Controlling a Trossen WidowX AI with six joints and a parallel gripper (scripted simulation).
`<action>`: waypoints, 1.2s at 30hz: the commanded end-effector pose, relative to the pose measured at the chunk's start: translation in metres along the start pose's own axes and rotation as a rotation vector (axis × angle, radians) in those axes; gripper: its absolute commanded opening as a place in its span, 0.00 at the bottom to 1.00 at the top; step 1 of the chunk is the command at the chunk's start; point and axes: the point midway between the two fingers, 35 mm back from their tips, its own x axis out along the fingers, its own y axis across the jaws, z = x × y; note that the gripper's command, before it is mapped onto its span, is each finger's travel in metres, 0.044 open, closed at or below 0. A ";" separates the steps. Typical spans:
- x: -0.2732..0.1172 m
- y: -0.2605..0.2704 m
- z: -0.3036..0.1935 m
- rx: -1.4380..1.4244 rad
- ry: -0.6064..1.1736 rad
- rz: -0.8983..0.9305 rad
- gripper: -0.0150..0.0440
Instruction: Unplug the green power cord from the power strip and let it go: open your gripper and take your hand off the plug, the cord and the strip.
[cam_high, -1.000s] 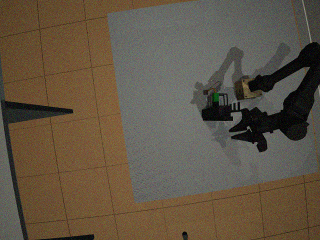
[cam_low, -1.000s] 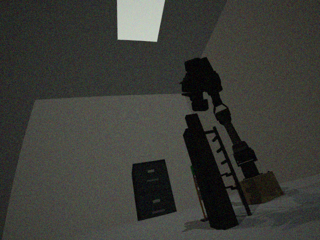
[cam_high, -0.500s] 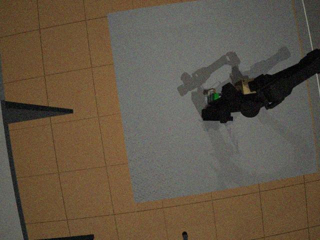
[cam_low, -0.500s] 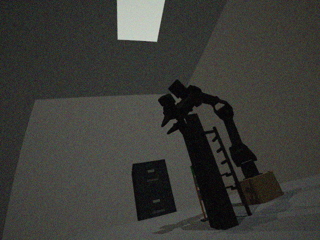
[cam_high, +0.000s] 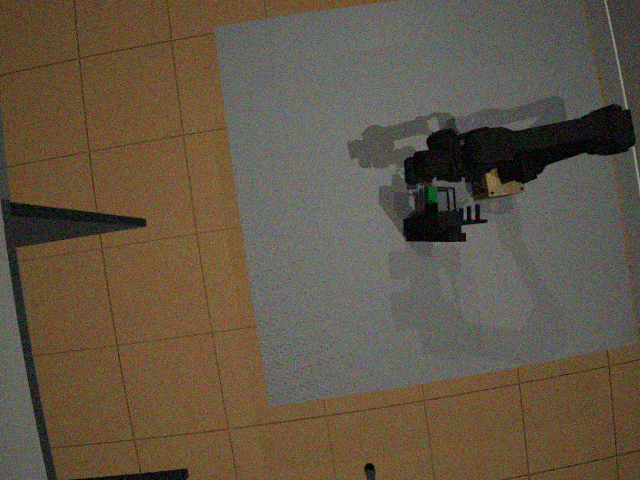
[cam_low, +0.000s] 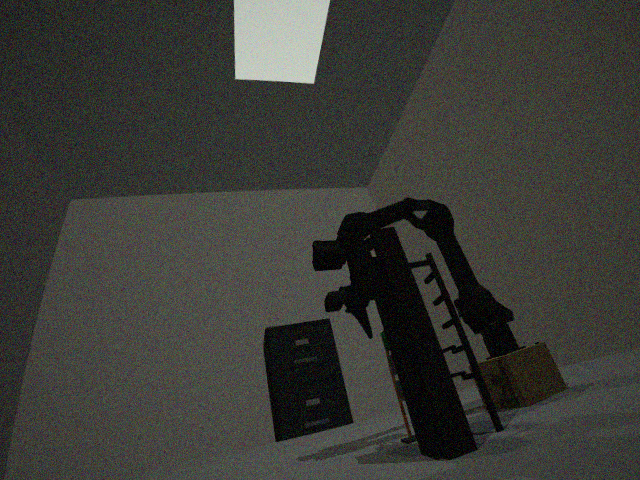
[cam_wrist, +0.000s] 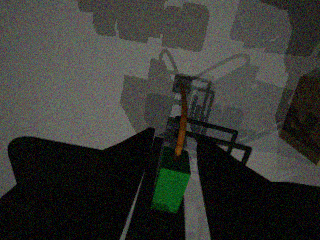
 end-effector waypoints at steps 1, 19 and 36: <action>0.000 -0.006 0.000 0.039 0.023 -0.036 0.53; -0.001 -0.004 -0.020 0.039 0.024 -0.036 0.53; 0.000 -0.004 -0.040 0.039 0.026 -0.036 0.53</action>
